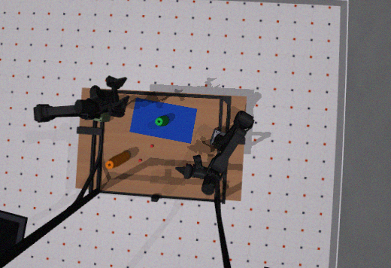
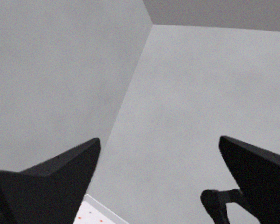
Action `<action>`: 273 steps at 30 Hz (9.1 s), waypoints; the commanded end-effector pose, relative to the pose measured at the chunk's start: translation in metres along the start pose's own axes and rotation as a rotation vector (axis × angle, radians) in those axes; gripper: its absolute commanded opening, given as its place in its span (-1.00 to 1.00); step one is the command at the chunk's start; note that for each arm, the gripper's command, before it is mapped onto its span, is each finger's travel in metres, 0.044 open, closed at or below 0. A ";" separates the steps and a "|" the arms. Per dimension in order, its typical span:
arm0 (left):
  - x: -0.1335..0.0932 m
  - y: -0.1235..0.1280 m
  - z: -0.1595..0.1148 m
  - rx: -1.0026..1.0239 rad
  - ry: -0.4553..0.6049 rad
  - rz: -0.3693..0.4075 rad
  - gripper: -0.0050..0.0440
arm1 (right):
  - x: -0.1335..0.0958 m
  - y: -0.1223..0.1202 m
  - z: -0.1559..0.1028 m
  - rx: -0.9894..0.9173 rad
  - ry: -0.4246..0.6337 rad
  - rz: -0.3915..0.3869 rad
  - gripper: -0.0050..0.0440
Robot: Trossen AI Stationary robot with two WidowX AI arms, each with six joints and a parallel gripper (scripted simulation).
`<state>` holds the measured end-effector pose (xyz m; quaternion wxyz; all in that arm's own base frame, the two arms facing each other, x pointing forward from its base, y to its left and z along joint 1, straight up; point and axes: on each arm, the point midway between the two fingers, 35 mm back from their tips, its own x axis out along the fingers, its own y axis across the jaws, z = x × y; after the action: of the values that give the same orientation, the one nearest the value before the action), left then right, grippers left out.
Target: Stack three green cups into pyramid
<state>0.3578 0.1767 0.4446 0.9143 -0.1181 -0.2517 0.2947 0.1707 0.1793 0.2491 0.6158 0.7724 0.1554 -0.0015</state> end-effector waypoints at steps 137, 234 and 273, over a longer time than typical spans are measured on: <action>-0.155 -0.011 -0.365 0.568 1.686 -0.282 -0.37 | -0.081 0.157 0.136 -1.779 -0.358 0.003 -0.80; -0.220 0.025 -0.341 0.568 1.686 -0.282 -0.80 | -0.081 0.157 0.136 -1.779 -0.358 0.003 -0.80; -0.246 0.048 -0.386 0.568 1.686 -0.282 -0.80 | -0.081 0.157 0.136 -1.779 -0.358 0.003 -0.80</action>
<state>0.3709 0.0430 0.0131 0.8238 -0.0318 0.5639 0.0489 0.1576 0.0000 0.3808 1.0000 0.0019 0.0000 -0.0004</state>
